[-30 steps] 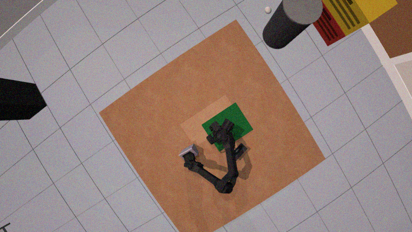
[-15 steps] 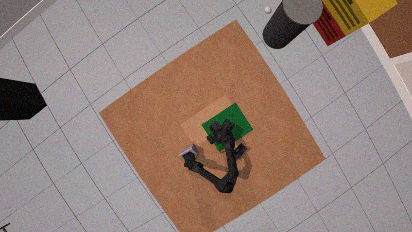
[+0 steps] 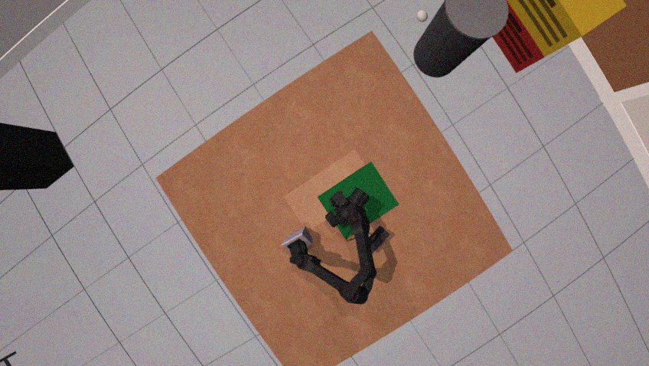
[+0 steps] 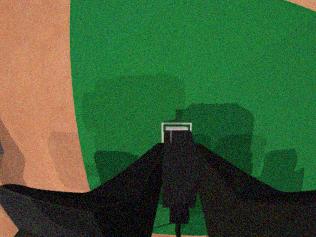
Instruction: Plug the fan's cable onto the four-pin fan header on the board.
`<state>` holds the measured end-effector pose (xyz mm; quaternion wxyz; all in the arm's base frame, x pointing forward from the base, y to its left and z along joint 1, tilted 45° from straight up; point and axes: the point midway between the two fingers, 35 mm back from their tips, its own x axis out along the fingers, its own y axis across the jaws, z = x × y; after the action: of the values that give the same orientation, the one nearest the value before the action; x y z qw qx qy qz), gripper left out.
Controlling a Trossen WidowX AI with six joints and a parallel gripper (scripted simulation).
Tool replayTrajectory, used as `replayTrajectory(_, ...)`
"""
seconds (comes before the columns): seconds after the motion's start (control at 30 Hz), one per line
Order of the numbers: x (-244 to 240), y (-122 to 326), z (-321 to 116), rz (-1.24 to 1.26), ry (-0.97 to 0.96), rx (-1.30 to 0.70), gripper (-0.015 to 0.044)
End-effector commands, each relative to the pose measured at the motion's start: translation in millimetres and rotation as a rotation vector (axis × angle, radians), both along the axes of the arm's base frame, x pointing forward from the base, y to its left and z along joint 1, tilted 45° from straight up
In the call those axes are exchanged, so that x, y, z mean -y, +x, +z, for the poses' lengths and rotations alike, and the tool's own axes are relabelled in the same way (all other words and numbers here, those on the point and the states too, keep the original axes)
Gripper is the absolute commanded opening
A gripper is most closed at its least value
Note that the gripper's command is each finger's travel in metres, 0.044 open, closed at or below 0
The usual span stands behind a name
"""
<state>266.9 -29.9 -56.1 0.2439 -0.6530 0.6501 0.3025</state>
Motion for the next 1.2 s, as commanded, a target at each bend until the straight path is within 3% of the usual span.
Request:
replayTrajectory(0.0,3,0,-2,0.002,-0.003,-0.004,0.0000)
replayTrajectory(0.33,0,0,0,0.000,0.000,0.000,0.0260)
replayTrajectory(0.43,-2,0,2,0.000,0.000,0.000,0.0260)
replayTrajectory(0.57,-37,2,36,0.002,0.001,-0.004,0.0260)
replayTrajectory(0.83,-41,2,37,0.002,0.001,-0.004,0.0260)
replayTrajectory(1.17,-126,1,-45,0.002,0.009,-0.002,0.0260)
